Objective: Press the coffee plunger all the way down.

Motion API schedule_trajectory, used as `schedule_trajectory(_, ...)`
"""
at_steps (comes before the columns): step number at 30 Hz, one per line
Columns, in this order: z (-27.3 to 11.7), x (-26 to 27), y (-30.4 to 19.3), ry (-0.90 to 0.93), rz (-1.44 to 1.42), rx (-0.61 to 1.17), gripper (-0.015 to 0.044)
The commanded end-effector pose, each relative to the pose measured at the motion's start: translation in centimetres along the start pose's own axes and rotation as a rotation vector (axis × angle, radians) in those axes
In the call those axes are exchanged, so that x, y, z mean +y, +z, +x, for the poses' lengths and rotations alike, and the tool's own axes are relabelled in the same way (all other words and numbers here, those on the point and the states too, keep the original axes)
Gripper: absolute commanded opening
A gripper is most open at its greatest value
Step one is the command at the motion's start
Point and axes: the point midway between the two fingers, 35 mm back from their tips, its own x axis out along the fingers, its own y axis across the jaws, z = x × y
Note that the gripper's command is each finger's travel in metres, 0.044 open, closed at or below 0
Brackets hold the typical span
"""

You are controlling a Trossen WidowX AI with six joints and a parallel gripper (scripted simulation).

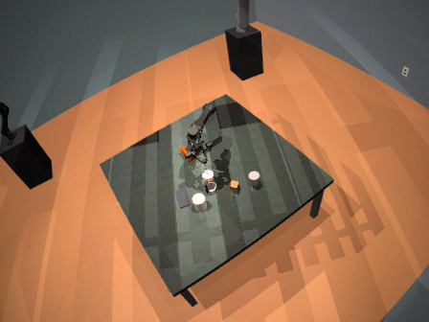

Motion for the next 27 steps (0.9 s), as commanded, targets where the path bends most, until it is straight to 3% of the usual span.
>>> schedule_trajectory(1,0.6,-0.1,-0.9,-0.004,0.005,0.011,0.0122)
schedule_trajectory(27,3.2,-0.4,-4.3,-0.005,0.004,0.013,0.0122)
